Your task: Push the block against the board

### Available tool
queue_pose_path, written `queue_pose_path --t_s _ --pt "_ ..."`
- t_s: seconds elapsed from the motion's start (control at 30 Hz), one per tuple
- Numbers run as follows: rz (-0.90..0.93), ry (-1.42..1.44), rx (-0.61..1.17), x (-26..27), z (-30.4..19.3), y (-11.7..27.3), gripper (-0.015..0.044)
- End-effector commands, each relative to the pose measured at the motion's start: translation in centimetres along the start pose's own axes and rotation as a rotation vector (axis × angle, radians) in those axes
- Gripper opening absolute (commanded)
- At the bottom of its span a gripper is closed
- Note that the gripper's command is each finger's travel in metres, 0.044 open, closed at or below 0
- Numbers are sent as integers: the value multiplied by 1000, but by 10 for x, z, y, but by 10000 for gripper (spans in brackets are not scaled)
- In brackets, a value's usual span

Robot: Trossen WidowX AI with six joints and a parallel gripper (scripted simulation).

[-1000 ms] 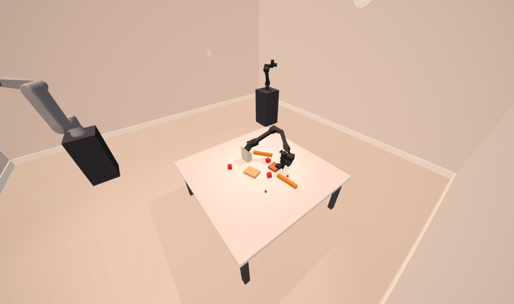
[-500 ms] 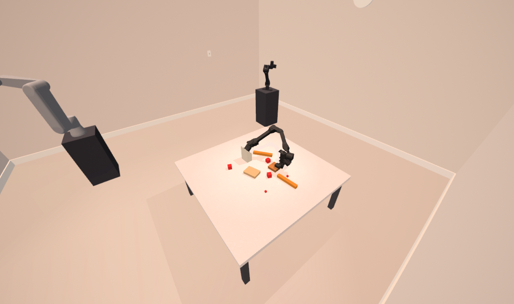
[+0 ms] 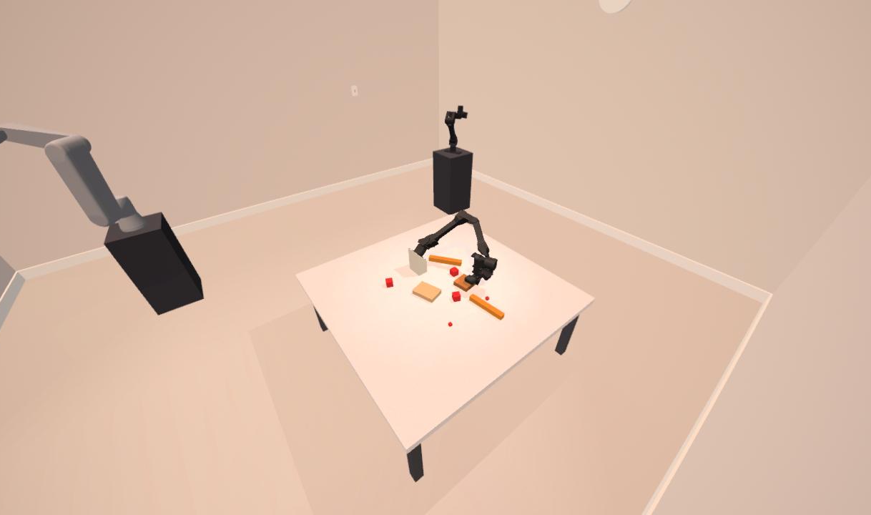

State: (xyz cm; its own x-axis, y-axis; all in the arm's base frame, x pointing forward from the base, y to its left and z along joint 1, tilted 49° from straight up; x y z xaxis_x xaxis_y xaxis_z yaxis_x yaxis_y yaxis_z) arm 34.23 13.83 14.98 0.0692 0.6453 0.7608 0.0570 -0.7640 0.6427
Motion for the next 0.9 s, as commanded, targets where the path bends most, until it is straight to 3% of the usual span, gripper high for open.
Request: queue_pose_path --t_s 0.0,0.87 --pt "-8 -14 9 -3 -4 -2 0" --pt "-9 -15 10 -7 -20 -2 0"
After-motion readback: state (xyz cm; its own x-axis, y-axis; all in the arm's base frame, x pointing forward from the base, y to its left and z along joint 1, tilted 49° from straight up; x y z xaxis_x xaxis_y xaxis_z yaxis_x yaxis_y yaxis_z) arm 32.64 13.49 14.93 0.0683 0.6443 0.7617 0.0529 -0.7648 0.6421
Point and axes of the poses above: the point midway between the two fingers, 35 mm back from their tips, its own y axis back along the fingers, its own x axis across the jaws, z = x × y, the point moved 10 cm from there along y, back along the fingers, and after that the axes turned 15 degrees about -y, right-handed, at the moved point
